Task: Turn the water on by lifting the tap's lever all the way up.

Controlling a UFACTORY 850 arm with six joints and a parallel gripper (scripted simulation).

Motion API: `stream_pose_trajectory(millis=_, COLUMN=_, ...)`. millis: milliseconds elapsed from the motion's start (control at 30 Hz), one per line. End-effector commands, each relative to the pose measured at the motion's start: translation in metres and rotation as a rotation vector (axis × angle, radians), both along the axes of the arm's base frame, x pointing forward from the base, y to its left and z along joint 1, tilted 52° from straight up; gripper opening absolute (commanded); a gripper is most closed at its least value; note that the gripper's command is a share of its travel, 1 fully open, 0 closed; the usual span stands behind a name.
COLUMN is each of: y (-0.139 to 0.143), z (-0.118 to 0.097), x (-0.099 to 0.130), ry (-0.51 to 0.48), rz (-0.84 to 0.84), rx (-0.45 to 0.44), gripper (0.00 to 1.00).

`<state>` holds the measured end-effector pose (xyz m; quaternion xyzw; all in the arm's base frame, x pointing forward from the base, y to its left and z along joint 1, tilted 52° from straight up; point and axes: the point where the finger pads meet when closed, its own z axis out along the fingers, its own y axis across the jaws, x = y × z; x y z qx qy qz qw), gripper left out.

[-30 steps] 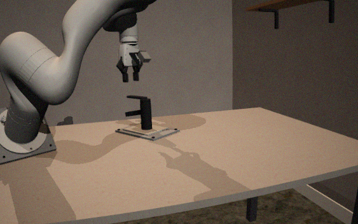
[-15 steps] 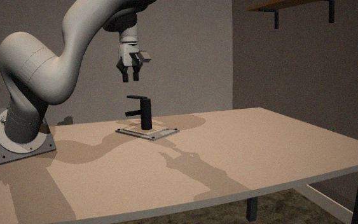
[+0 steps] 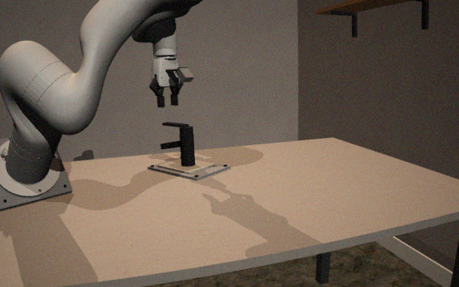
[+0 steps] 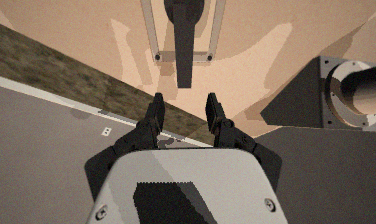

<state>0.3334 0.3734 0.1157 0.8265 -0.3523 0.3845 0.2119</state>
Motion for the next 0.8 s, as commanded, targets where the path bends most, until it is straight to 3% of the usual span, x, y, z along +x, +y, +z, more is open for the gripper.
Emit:
stream_pose_trajectory(millis=0, y=-0.003, z=-0.003, x=0.003, ry=-0.001, rz=0.001, rx=0.001, gripper=0.63)
stream_pose_trajectory(millis=767, y=-0.022, z=-0.022, x=0.018, ry=-0.001, rz=0.001, rx=0.001, gripper=0.63)
